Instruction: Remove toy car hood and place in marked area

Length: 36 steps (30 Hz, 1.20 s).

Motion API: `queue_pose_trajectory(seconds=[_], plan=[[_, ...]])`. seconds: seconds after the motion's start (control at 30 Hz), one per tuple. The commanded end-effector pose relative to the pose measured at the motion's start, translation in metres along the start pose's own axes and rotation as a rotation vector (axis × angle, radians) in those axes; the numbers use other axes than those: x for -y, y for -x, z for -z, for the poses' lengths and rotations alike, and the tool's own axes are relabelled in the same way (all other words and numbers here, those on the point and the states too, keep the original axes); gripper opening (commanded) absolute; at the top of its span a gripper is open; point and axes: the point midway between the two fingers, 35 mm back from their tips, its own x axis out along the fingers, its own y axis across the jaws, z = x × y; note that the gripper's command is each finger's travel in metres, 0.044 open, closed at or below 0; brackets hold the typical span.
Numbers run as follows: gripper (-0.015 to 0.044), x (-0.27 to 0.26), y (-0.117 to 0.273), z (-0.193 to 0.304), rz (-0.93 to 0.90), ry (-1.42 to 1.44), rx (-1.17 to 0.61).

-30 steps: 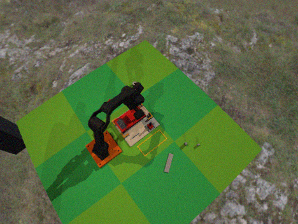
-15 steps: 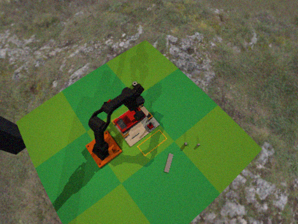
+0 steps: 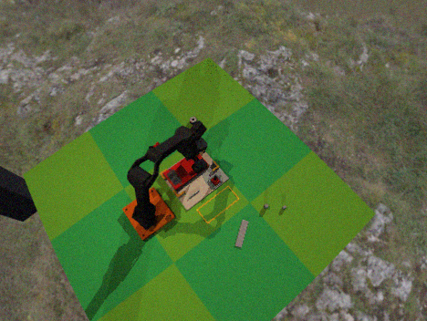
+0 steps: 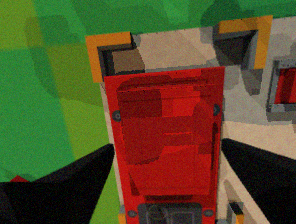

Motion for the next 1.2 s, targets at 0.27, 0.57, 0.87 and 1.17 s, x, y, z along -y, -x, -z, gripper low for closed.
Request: queue_pose_trajectory(seconds=[0.27, 0.57, 0.87, 1.17], plan=[[0.0440, 0.001, -0.006, 0.000, 0.003, 0.005, 0.000], [0.0440, 0.001, -0.011, 0.000, 0.003, 0.005, 0.000], [0.0387, 0.000, -0.012, 0.000, 0.000, -0.001, 0.000], [0.0288, 0.000, -0.012, 0.000, 0.000, -0.001, 0.000]])
